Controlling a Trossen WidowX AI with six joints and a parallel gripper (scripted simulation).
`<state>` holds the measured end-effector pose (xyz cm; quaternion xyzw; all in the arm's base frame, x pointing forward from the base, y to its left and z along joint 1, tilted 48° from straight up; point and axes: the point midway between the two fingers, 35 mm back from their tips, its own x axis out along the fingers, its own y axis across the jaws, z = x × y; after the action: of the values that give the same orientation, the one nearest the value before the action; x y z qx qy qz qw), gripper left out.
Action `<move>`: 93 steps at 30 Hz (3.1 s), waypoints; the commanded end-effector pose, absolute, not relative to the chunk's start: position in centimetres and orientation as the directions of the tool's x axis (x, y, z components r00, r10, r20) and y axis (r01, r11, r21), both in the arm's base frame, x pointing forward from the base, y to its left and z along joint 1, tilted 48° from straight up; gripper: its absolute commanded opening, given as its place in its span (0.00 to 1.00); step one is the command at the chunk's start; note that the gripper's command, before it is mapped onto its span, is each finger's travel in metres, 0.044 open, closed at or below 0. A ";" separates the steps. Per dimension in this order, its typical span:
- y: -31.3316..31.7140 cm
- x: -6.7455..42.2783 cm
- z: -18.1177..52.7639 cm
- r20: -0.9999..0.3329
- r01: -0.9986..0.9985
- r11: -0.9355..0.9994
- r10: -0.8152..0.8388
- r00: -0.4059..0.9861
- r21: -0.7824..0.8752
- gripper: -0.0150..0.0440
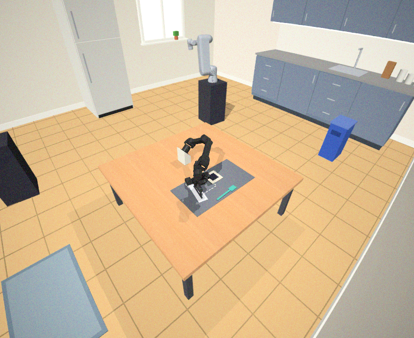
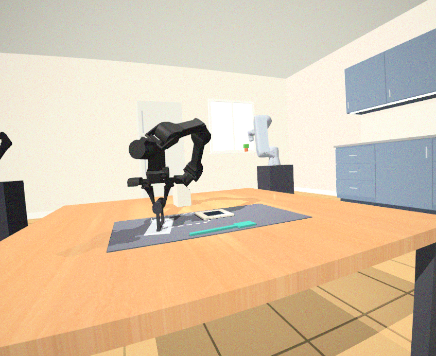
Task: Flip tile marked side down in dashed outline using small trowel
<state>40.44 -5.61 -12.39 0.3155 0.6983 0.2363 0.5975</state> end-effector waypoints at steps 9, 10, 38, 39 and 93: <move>-5.4 40.2 -12.6 -0.681 0.506 0.624 0.727 -0.095 0.595 0.47; -5.4 40.2 -12.6 -0.681 0.532 0.615 0.727 -0.095 0.582 0.47; -5.4 40.2 -12.6 -0.681 0.882 0.378 0.727 -0.095 0.281 0.56; -5.4 40.2 -12.6 -0.681 0.882 0.378 0.727 -0.095 0.281 0.61; -7.0 40.6 -10.9 -0.682 0.857 0.407 0.726 -0.095 0.315 0.71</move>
<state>41.01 -7.71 -10.20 0.5370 0.7314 -0.0802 0.4126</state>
